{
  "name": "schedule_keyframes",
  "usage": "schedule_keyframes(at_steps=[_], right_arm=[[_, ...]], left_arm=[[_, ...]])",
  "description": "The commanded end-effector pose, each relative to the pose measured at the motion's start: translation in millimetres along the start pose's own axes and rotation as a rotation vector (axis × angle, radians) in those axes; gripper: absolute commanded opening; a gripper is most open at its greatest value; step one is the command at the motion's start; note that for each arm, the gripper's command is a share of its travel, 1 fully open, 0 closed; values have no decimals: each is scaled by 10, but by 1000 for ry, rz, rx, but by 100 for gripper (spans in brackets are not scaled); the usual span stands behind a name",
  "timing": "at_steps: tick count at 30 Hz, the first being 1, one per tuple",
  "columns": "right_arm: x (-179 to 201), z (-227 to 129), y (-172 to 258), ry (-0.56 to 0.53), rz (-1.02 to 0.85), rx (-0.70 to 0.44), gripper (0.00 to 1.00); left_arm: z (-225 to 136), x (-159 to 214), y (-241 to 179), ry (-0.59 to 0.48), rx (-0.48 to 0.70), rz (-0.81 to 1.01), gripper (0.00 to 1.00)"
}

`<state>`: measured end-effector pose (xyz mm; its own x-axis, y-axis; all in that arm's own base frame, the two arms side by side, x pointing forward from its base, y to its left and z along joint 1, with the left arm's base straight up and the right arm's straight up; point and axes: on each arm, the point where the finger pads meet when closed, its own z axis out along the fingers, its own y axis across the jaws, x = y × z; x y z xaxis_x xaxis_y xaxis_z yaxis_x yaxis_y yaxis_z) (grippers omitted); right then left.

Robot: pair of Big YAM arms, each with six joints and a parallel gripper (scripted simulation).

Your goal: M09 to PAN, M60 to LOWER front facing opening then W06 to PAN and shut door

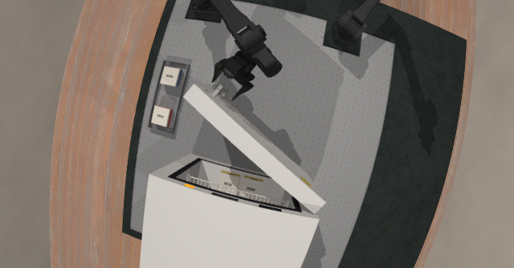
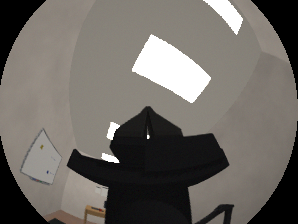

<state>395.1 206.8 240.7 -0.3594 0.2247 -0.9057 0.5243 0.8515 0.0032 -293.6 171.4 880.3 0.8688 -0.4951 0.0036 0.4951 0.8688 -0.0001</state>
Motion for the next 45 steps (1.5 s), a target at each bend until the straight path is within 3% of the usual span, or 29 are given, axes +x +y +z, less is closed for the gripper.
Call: schedule_keyframes(at_steps=[1, 16, 17, 26, 27, 45], right_arm=[[4, -31, 29, -5, 3, -16, 30], [4, -27, 27, -5, 6, -14, 30], [4, -27, 27, -5, 6, -14, 17], [4, -27, 27, -5, 6, -15, 17], [4, -27, 27, -5, 6, -15, 0], [5, -18, -3, -4, -1, -5, 0]], left_arm=[[41, 166, -2, 33, 0, -11, 0], [41, 166, -2, 33, 0, -11, 0], [41, 166, -2, 33, 0, -11, 0], [41, 166, -2, 33, 0, -11, 0], [41, 166, -2, 33, 0, -11, 0], [41, 166, -2, 33, 0, -11, 0]])
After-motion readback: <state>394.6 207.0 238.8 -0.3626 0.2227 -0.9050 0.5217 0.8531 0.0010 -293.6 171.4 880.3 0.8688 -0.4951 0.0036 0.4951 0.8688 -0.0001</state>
